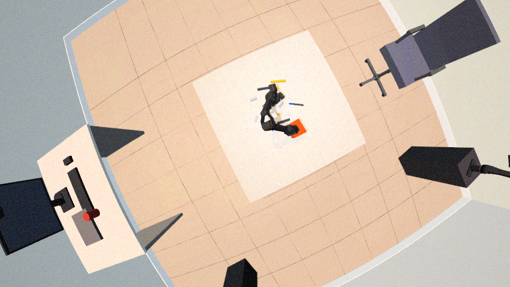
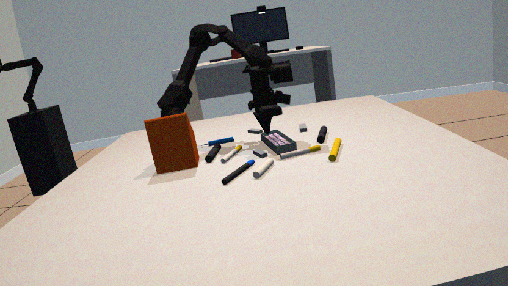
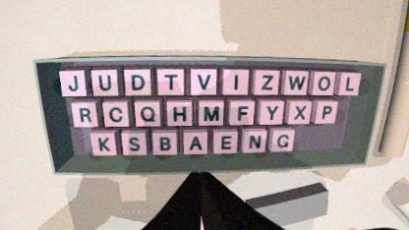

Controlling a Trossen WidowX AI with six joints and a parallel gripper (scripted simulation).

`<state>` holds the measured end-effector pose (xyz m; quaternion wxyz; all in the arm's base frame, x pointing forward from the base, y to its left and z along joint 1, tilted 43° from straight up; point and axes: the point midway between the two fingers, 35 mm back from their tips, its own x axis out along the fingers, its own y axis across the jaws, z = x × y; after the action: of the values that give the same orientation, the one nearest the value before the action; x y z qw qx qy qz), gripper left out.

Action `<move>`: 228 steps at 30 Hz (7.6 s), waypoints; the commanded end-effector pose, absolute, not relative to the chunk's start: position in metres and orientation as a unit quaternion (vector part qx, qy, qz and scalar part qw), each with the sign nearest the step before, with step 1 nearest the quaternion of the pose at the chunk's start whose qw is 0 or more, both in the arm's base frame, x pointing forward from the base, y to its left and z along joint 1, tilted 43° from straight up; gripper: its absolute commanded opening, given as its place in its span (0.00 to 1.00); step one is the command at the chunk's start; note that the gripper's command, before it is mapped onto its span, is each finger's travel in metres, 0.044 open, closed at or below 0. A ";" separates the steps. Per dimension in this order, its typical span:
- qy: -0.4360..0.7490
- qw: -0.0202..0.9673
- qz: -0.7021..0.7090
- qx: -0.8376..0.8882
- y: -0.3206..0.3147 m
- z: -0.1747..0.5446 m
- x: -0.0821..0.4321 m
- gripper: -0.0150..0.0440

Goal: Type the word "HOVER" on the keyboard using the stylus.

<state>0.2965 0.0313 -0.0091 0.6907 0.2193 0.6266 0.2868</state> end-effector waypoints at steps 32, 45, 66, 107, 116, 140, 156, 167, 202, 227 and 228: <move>0.622 0.694 0.283 0.224 0.009 0.045 0.291 0.43; 0.622 0.694 0.283 0.224 0.009 0.045 0.291 0.25; 0.790 0.493 0.323 0.170 0.122 0.090 0.142 0.51; 0.790 0.493 0.323 0.170 0.139 0.071 0.144 0.51; 0.790 0.493 0.323 0.170 0.143 0.067 0.144 0.51; 0.790 0.493 0.323 0.170 0.154 0.054 0.144 0.51; 0.790 0.493 0.324 0.170 0.162 0.046 0.145 0.51; 0.787 0.496 0.326 0.167 0.162 0.047 0.146 0.29; 0.758 0.578 0.254 0.164 0.114 0.049 0.164 0.25; 0.516 0.813 0.007 0.269 0.052 0.019 0.257 0.25; 0.502 0.819 -0.002 0.276 0.049 0.021 0.261 0.25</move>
<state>0.2519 0.0581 0.0177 0.7994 0.2529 0.5443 0.0275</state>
